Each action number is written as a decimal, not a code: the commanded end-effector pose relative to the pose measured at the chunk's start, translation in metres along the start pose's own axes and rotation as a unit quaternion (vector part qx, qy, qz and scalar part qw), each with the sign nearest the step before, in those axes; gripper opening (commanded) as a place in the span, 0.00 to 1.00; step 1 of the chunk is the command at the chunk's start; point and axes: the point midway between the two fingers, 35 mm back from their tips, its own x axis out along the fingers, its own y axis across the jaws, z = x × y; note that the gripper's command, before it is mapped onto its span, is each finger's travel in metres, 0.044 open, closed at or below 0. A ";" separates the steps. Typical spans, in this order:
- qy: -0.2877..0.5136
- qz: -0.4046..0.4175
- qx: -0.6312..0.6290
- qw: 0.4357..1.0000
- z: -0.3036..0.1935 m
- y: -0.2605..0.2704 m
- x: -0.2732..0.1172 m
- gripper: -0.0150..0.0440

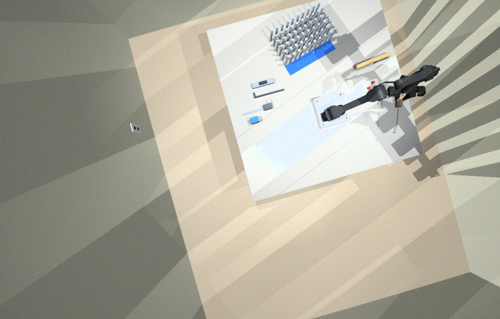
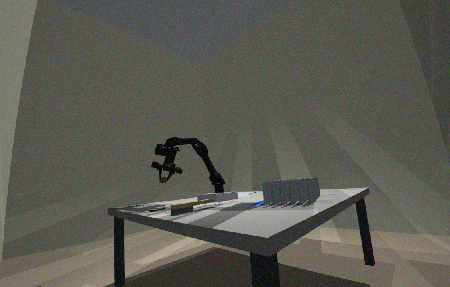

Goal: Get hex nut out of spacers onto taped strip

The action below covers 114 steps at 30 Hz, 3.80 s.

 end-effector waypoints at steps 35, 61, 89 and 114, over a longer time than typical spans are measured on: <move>0.004 -0.002 -0.001 1.000 0.011 0.004 0.028 0.25; 0.004 -0.002 -0.001 1.000 0.018 0.008 0.048 0.25; 0.004 -0.002 -0.001 1.000 0.025 0.014 0.068 0.25; 0.004 -0.002 -0.001 1.000 0.031 0.021 0.086 0.25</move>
